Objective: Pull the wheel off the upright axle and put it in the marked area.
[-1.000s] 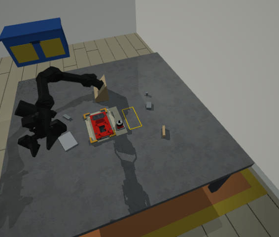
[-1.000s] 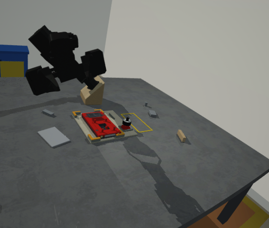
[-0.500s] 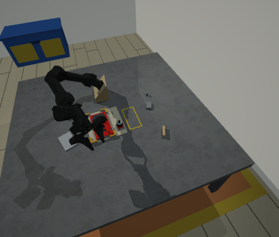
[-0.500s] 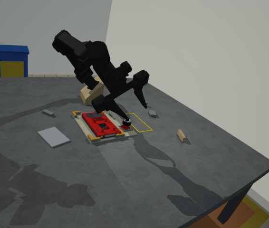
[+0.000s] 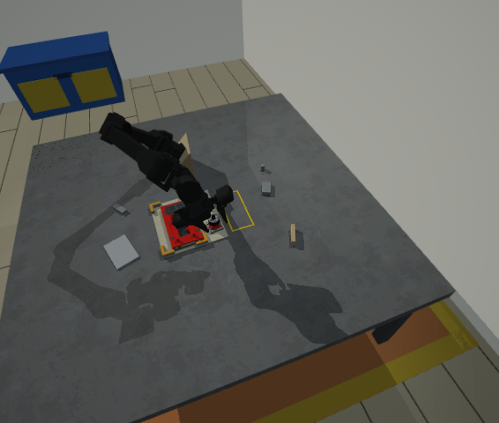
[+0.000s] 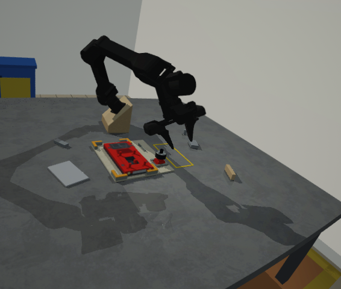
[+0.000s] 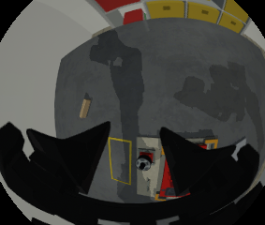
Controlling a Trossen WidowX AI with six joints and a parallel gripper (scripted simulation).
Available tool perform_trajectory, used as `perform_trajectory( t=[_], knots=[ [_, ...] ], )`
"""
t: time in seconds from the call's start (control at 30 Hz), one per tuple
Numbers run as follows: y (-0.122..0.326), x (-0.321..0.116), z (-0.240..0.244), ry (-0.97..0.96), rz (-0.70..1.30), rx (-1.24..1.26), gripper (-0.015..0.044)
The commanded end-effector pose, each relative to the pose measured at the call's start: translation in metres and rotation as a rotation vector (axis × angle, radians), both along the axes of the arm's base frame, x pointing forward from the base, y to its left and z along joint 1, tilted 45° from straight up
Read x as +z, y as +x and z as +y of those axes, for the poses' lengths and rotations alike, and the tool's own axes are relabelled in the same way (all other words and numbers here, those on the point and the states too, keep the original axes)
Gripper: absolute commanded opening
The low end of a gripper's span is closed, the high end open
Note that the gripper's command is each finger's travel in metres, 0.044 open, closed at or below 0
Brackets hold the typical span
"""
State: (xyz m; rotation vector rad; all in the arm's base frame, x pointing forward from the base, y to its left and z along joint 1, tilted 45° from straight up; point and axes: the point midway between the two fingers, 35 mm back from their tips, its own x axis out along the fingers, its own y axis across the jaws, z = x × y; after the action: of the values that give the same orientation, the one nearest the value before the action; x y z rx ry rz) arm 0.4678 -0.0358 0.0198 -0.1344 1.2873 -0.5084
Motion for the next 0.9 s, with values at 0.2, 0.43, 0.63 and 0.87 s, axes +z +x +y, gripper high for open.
perform_trajectory(
  t=[0.2,0.43,0.63,0.87],
  knots=[
    [-0.105,-0.03,0.023,-0.291,0.401,-0.081,0.03],
    [-0.107,-0.03,0.024,-0.298,0.407,-0.081,0.03],
    [-0.107,-0.027,0.02,-0.298,0.407,-0.081,0.03],
    [-0.11,-0.049,0.001,-0.297,0.406,-0.08,0.03]
  ],
)
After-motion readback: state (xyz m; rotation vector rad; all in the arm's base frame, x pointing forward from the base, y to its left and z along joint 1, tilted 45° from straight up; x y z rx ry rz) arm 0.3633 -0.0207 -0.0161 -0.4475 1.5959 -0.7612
